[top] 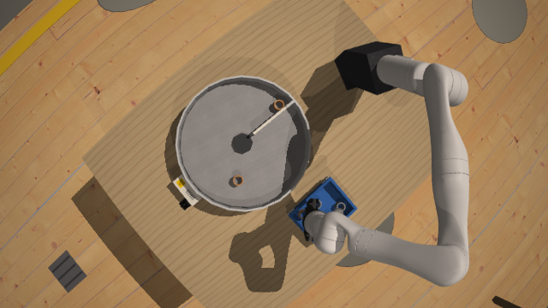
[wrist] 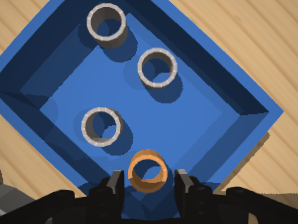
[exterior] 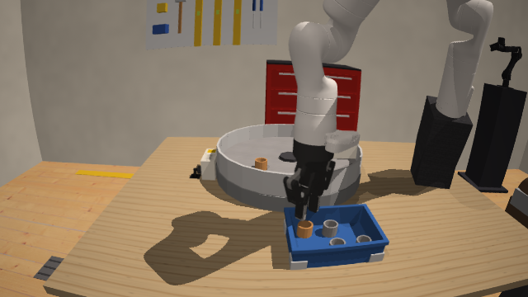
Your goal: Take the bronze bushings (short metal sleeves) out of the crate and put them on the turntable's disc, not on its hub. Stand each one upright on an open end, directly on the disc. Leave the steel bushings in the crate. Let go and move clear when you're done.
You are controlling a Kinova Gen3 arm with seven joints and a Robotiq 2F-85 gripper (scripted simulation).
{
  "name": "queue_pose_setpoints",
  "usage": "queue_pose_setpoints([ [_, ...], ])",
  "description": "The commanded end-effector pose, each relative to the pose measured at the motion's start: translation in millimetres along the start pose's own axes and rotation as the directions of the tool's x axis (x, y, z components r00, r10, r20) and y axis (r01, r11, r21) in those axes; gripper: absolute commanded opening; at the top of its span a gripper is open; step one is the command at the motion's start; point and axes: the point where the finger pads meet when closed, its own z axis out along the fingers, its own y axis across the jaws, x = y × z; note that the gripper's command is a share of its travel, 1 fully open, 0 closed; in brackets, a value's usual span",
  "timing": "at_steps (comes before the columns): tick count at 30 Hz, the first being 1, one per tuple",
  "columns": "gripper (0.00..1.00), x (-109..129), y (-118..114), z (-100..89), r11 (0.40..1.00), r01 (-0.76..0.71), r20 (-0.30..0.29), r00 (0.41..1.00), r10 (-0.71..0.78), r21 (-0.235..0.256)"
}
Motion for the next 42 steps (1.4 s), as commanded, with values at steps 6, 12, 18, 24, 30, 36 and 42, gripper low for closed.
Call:
queue_pose_setpoints([
  [6, 0.39, -0.9, -0.5, 0.1, 1.0, -0.001, 0.001, 1.0, 0.001, 0.0],
  [12, 0.39, -0.9, -0.5, 0.1, 1.0, -0.001, 0.001, 1.0, 0.001, 0.0],
  [18, 0.39, -0.9, -0.5, 0.1, 1.0, -0.001, 0.001, 1.0, 0.001, 0.0],
  [24, 0.39, -0.9, -0.5, 0.1, 1.0, -0.001, 0.001, 1.0, 0.001, 0.0],
  [30, 0.39, -0.9, -0.5, 0.1, 1.0, -0.001, 0.001, 1.0, 0.001, 0.0],
  [36, 0.39, -0.9, -0.4, 2.1, 1.0, -0.001, 0.001, 1.0, 0.001, 0.0],
  [42, 0.39, -0.9, -0.4, 7.9, 1.0, -0.001, 0.001, 1.0, 0.001, 0.0],
])
